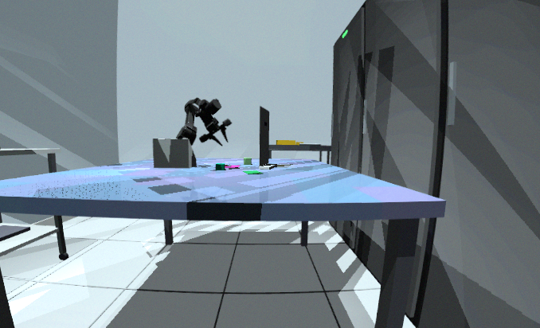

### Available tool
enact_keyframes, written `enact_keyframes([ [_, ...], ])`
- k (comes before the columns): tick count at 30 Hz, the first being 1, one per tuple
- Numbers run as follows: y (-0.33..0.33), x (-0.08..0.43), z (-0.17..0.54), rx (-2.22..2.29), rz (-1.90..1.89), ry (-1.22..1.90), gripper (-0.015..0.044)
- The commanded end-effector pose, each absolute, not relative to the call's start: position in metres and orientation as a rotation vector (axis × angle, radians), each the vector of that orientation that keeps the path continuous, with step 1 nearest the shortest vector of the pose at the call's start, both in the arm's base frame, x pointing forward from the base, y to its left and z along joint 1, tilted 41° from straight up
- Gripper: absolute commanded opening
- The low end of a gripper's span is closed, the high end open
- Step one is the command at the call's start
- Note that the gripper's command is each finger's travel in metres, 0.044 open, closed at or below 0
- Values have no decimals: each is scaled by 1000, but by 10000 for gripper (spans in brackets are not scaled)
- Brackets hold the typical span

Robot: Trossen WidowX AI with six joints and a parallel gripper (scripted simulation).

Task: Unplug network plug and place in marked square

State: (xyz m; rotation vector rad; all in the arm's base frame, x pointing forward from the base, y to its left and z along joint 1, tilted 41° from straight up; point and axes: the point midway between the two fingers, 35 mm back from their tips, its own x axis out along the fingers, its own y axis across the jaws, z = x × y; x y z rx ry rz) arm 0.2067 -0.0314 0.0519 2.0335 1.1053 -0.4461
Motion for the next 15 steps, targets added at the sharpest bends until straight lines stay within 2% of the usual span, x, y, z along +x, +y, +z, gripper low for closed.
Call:
enact_keyframes([
  [1,-32,207,53,2033,-447,1106,156],
  [15,-59,212,81,2027,-451,1103,156],
])
